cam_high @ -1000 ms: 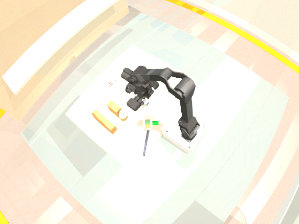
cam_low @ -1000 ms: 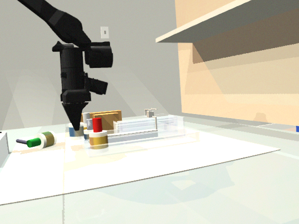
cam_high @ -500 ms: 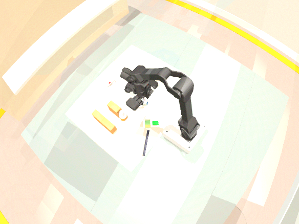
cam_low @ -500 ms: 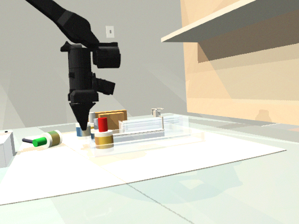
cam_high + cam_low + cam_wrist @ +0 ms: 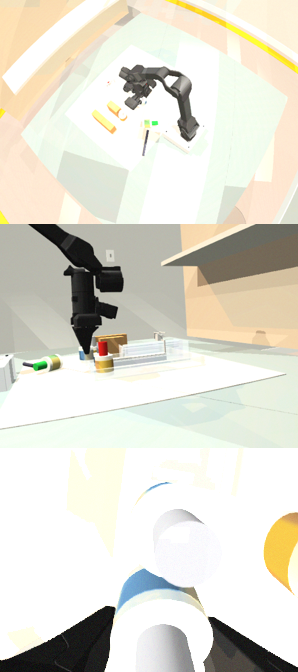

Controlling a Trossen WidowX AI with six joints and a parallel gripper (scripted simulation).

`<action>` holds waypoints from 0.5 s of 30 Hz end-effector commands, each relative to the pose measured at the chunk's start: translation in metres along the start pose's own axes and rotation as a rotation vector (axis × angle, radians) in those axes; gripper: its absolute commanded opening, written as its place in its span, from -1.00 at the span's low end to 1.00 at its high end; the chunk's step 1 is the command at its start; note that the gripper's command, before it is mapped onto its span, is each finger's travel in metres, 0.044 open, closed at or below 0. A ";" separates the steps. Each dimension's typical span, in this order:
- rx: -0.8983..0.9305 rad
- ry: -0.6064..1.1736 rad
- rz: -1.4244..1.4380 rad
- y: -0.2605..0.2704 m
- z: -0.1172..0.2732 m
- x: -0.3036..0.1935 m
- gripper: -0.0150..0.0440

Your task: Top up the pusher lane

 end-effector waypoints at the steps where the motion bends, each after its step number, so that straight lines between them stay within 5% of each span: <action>1: 0.000 -0.028 -0.003 0.001 0.003 0.008 -0.49; 15: 0.000 -0.028 -0.004 0.002 0.004 0.014 -0.49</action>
Point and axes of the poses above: the point midway between the two fingers, 35 mm back from their tips, its own z axis back along the fingers, its own y axis across the jaws, x = y × z, the point moved 8 cm from there along z, back along the fingers, and after that the axes turned 11 degrees about -z, right-handed, at the moved point
